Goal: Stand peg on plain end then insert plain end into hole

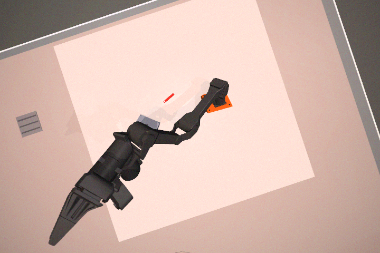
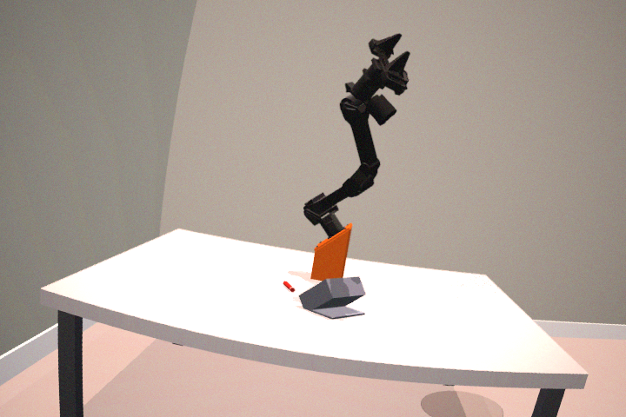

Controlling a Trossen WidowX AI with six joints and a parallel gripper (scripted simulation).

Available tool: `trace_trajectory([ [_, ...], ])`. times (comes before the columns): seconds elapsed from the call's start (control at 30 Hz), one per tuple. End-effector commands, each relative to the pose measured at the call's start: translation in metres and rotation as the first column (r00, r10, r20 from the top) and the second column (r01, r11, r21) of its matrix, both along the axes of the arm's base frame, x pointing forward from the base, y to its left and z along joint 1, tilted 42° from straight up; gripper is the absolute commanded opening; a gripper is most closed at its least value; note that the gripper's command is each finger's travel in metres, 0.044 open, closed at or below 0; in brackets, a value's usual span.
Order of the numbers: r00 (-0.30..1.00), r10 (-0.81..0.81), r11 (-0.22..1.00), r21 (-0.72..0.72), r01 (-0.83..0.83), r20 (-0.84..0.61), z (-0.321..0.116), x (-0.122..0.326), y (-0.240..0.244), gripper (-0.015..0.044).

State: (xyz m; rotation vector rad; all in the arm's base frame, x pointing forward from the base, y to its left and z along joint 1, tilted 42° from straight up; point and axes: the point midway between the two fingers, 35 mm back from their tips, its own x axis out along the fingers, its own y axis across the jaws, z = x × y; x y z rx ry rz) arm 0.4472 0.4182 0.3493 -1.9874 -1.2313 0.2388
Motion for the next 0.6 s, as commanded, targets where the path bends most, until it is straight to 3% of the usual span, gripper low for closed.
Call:
trace_trajectory([
  [0.0, 1.0, 0.002, 1.0, 0.002, -0.002, 0.004, 0.002, -0.002, 0.001, 0.0426],
  [0.3, 0.972, 0.101, 0.988, 0.094, -0.123, 0.21, 0.082, -0.083, 0.02, 0.044],
  [0.57, 0.957, 0.157, 0.96, 0.189, -0.205, 0.243, 0.118, -0.122, 0.013, 0.044],
])
